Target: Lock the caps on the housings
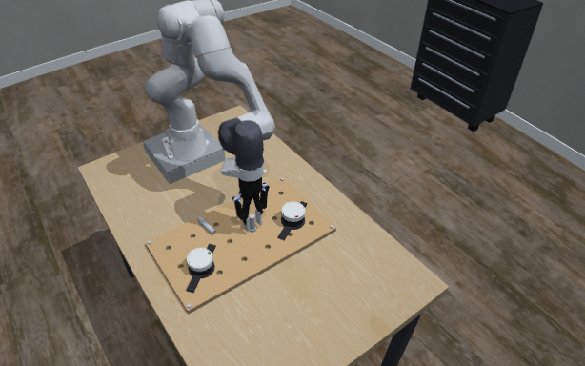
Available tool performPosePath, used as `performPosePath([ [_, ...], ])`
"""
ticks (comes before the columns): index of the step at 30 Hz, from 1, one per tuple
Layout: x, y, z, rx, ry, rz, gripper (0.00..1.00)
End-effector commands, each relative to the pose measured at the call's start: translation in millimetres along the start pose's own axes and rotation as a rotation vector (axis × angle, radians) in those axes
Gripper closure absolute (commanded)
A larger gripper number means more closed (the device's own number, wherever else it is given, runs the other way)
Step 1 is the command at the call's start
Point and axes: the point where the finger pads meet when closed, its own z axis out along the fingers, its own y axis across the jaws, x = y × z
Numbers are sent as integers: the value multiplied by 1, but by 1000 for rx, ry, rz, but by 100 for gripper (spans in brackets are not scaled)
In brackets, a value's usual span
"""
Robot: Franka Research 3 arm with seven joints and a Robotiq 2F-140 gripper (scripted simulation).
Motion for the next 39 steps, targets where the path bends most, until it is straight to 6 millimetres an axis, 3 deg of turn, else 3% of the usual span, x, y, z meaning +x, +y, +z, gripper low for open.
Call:
performPosePath([
  [1, -1, 0, 0, -2, -2, 0, 64],
  [39, -1, 0, -7, -2, -2, 0, 64],
])
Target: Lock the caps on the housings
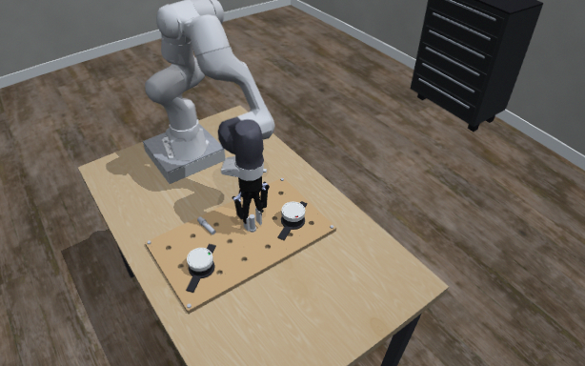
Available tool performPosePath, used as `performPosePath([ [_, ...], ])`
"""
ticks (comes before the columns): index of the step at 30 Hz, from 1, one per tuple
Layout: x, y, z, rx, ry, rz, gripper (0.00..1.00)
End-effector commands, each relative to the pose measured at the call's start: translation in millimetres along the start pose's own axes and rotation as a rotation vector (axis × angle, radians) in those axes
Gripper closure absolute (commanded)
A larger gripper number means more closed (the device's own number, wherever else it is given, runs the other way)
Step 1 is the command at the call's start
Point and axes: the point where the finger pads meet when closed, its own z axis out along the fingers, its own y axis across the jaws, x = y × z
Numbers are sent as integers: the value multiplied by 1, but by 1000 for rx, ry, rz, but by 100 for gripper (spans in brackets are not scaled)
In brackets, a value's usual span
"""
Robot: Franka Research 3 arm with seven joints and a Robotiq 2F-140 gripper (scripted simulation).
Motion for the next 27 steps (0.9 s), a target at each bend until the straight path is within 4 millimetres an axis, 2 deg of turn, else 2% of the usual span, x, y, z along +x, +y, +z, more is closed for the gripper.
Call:
performPosePath([
  [1, 0, -1, -4, 1, 1, 0, 64],
  [13, 0, -1, -20, 1, 1, 0, 64],
  [27, 0, -1, -50, 1, 1, 0, 64],
])
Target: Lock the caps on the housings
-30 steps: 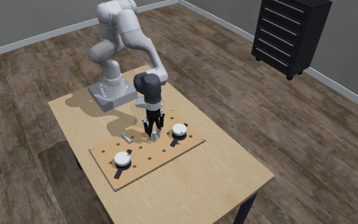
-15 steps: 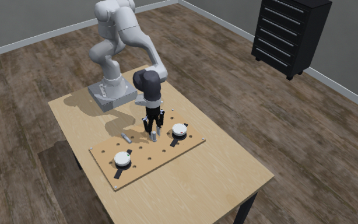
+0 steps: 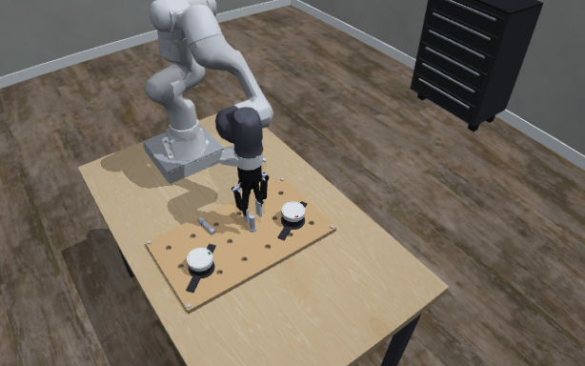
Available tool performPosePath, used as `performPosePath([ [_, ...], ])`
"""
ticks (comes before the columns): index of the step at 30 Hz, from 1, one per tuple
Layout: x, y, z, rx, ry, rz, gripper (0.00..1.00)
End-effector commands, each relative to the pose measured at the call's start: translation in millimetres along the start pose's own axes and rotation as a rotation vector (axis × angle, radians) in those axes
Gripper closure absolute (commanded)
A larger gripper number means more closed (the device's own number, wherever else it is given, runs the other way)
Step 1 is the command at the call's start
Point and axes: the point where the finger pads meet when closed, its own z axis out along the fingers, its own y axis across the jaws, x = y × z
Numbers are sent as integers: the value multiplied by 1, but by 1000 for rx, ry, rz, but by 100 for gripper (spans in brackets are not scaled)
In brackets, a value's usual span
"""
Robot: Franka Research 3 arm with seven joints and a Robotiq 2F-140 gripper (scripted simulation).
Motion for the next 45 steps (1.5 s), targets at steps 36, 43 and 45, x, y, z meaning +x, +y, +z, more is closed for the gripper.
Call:
performPosePath([
  [36, 3, 0, -41, 3, 11, 8, 64],
  [43, -7, 18, -43, 8, 10, -171, 64],
  [45, -21, 47, -44, 10, 8, -330, 64],
])
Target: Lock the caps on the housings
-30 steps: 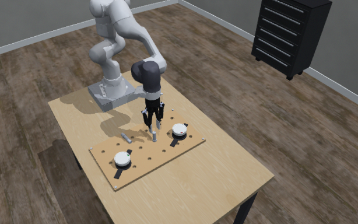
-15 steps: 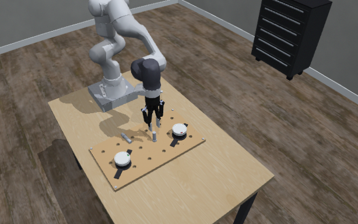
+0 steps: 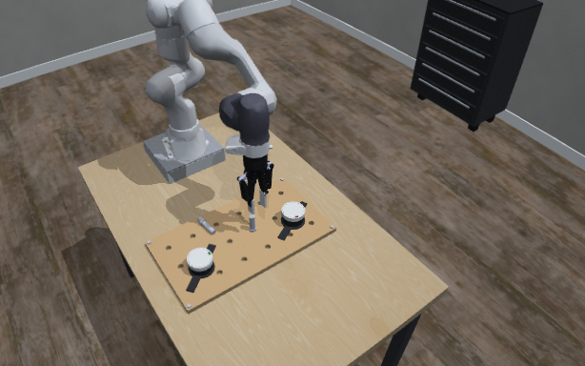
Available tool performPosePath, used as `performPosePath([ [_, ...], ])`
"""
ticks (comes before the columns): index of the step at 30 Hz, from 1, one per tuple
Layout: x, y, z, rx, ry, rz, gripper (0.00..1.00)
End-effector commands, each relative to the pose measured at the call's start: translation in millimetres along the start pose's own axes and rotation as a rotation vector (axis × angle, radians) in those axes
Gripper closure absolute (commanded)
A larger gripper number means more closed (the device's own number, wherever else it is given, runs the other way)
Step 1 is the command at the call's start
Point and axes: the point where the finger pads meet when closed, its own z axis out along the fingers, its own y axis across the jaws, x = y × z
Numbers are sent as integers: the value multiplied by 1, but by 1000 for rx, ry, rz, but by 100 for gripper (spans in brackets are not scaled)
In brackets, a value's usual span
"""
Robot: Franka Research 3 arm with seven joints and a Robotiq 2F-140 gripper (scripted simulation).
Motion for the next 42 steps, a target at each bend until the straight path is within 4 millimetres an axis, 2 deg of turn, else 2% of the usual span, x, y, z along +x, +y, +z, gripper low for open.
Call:
performPosePath([
  [1, -23, 49, -1, -1, 3, -279, 64],
  [4, -40, 102, 1, 2, -9, -408, 64],
  [5, -43, 114, 1, 2, -13, -456, 64],
  [7, -46, 124, 2, 2, -18, -553, 64],
  [9, -46, 124, 2, 2, -18, -553, 64],
  [10, -46, 125, 2, 3, -17, -667, 64],
  [11, -46, 125, 2, 5, -16, -700, 22],
  [24, -46, 125, 2, -2, -2, -1049, 22],
  [26, -46, 125, 2, -2, -2, -1049, 22],
  [28, -46, 125, 2, -14, 3, -1140, 22],
  [42, -46, 125, 2, -15, 3, -1144, 22],
])
